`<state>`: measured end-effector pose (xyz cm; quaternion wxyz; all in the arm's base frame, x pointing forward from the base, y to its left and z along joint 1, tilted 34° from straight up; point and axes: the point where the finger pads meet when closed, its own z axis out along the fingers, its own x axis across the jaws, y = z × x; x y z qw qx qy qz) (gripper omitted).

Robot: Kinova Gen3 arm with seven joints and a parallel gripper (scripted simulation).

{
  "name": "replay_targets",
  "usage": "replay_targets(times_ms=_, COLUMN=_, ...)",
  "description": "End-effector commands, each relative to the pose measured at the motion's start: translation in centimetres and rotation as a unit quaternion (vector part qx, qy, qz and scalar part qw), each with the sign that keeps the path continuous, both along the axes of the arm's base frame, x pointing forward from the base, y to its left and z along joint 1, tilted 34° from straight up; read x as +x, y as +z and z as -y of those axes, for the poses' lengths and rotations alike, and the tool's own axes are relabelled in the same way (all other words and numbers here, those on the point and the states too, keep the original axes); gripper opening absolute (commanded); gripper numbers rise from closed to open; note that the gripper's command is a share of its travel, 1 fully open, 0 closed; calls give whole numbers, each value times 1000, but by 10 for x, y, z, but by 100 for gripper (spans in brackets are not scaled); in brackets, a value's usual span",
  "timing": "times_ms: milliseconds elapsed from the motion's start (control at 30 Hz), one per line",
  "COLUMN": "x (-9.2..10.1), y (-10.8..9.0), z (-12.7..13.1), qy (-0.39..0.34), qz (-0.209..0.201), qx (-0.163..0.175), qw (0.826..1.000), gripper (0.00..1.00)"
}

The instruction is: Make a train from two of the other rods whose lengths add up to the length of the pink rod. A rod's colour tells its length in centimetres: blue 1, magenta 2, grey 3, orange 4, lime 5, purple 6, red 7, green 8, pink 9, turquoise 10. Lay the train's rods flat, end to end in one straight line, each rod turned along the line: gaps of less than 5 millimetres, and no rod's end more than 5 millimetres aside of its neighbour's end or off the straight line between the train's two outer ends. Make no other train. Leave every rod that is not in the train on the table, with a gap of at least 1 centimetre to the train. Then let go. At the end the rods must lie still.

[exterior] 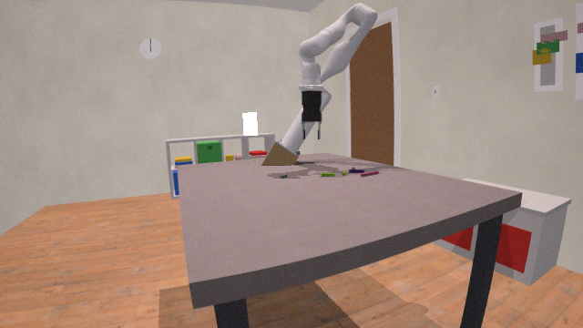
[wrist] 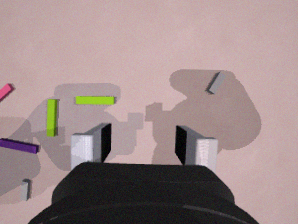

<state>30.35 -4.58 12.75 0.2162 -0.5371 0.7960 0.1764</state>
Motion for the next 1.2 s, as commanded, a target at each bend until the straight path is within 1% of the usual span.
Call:
replay_targets(times_ms=0, x=0, y=-3, z=3, qy=15, qz=6, qx=-3, qw=1000, gripper=100)
replay_targets(times_ms=100, x=1, y=-4, z=3, qy=24, qz=11, qx=-5, qw=1000, gripper=100)
replay_targets(times_ms=300, x=3, y=-11, z=7, qy=89, qz=42, qx=-19, qw=995, gripper=100)
replay_targets(times_ms=467, x=4, y=-17, z=10, qy=153, qz=73, qx=-30, qw=985, gripper=100)
replay_targets(times_ms=600, x=5, y=-22, z=12, qy=208, qz=100, qx=-40, qw=972, gripper=100)
replay_targets(times_ms=667, x=5, y=-22, z=12, qy=208, qz=100, qx=-40, qw=972, gripper=100)
replay_targets(times_ms=800, x=7, y=-28, z=14, qy=267, qz=131, qx=-48, qw=954, gripper=100)
replay_targets(times_ms=933, x=8, y=-34, z=17, qy=327, qz=163, qx=-57, qw=929, gripper=100)
replay_targets(times_ms=1033, x=8, y=-39, z=18, qy=372, qz=188, qx=-62, qw=907, gripper=100)
replay_targets(times_ms=1167, x=9, y=-45, z=21, qy=432, qz=222, qx=-70, qw=871, gripper=100)
